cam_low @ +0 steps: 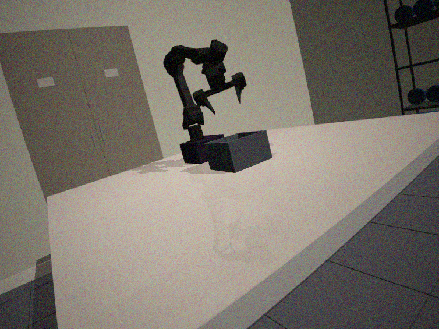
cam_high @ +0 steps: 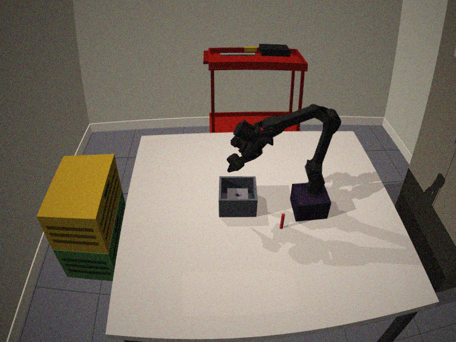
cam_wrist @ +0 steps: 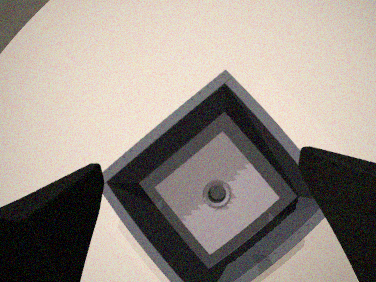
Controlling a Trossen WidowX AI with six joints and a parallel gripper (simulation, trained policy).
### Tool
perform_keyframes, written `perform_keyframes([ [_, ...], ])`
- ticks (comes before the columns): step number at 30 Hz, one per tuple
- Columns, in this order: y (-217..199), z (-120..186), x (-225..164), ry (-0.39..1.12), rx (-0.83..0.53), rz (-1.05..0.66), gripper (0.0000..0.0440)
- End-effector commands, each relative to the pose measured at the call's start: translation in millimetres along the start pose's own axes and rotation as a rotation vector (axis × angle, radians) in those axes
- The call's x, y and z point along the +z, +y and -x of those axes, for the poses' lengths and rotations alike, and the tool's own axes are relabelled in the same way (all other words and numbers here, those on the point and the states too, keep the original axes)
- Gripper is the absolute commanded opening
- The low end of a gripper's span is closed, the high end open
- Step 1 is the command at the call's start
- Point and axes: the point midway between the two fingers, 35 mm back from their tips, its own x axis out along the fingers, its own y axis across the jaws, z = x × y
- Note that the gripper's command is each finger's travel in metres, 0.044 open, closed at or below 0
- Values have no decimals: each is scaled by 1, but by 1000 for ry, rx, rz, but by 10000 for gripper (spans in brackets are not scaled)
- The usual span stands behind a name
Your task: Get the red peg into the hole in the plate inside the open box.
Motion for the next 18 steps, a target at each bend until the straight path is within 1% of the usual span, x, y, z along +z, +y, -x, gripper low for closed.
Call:
perform_keyframes([
  [1, 17, 14, -30, 77, -13, -45, 440],
  [9, 31, 37, -90, 222, -80, -105, 440],
  [18, 26, 57, -151, 352, -206, -136, 440],
])
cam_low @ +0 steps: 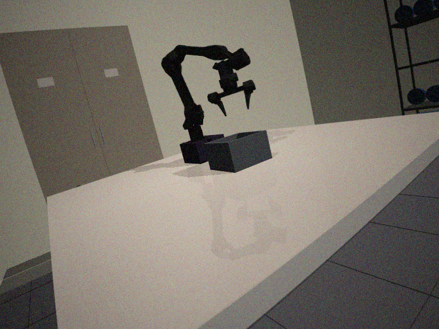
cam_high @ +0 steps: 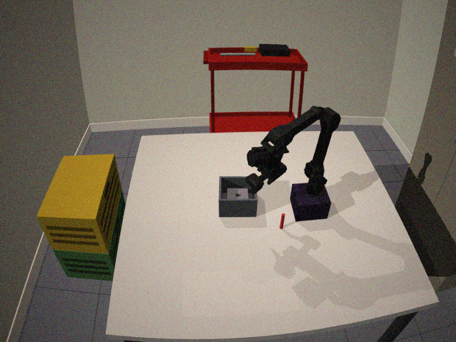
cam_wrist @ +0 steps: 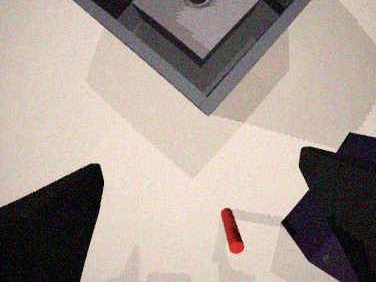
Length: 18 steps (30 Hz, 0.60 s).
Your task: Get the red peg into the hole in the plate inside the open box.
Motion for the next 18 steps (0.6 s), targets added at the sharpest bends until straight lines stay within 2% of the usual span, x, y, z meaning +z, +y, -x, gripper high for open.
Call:
perform_keyframes([
  [1, -10, -1, -27, 52, -73, -20, 440],
  [10, -26, -13, -63, 110, -200, -58, 440],
  [18, -29, -34, -79, 129, -253, -90, 439],
])
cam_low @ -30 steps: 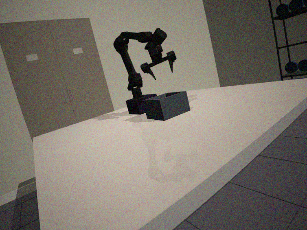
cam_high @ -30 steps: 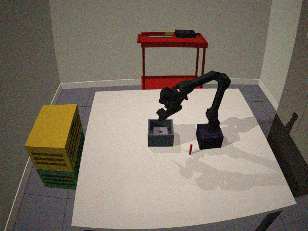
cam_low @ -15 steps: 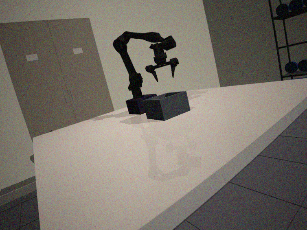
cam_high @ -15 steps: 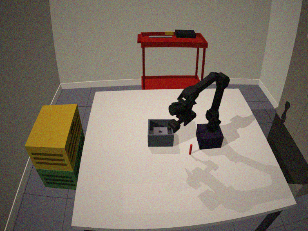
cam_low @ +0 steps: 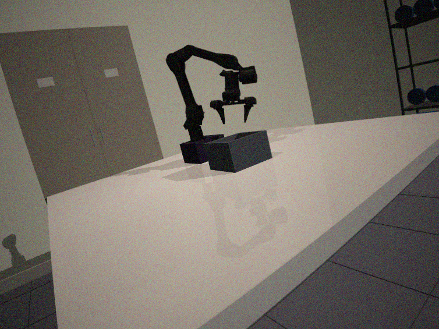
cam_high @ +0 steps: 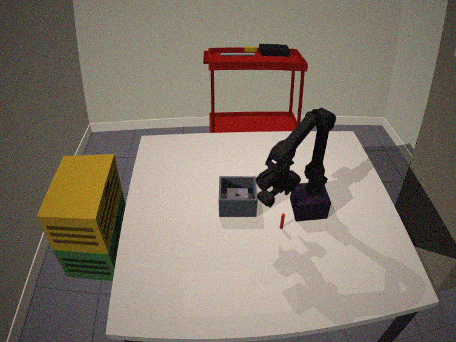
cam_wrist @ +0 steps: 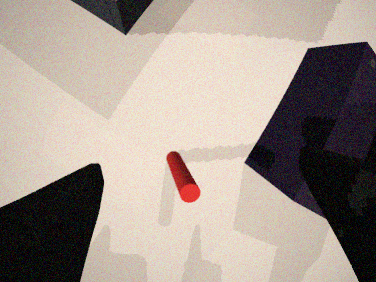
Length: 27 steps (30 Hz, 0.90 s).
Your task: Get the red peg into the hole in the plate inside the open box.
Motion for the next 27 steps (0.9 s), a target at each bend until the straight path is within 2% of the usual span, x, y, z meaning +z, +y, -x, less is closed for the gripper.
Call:
perform_keyframes([
  [1, 1, -14, -7, 12, -26, -20, 439],
  [20, 17, -87, -32, 27, 46, -63, 421],
  [23, 15, -95, -36, 32, 46, -66, 386],
  [27, 11, -103, -40, 46, 34, -74, 300],
])
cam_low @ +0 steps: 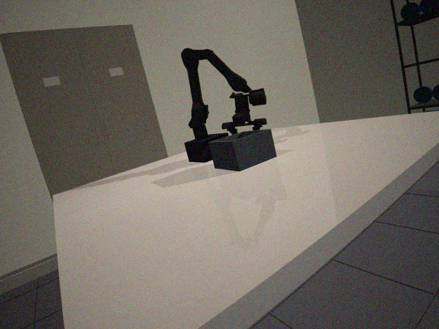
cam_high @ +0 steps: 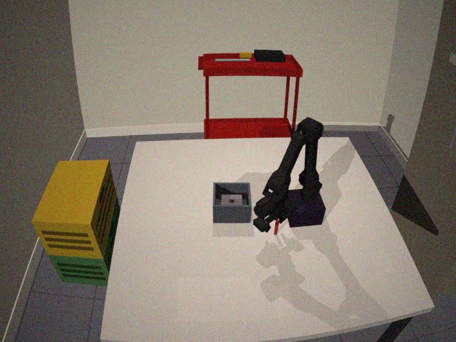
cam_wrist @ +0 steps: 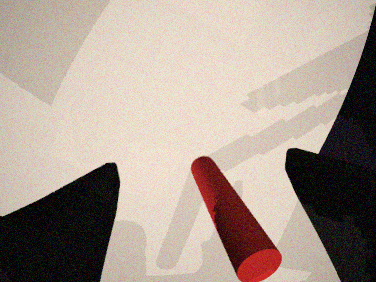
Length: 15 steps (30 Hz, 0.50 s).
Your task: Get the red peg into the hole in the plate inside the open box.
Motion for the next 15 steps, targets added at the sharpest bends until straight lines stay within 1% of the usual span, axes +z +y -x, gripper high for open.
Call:
perform_keyframes([
  [1, -5, -9, -4, 17, -13, -12, 275],
  [11, -2, -9, -8, 87, -34, 6, 15],
  [12, -2, -8, -8, 94, -36, 8, 0],
  [15, 1, -4, -3, 77, -21, 23, 0],
])
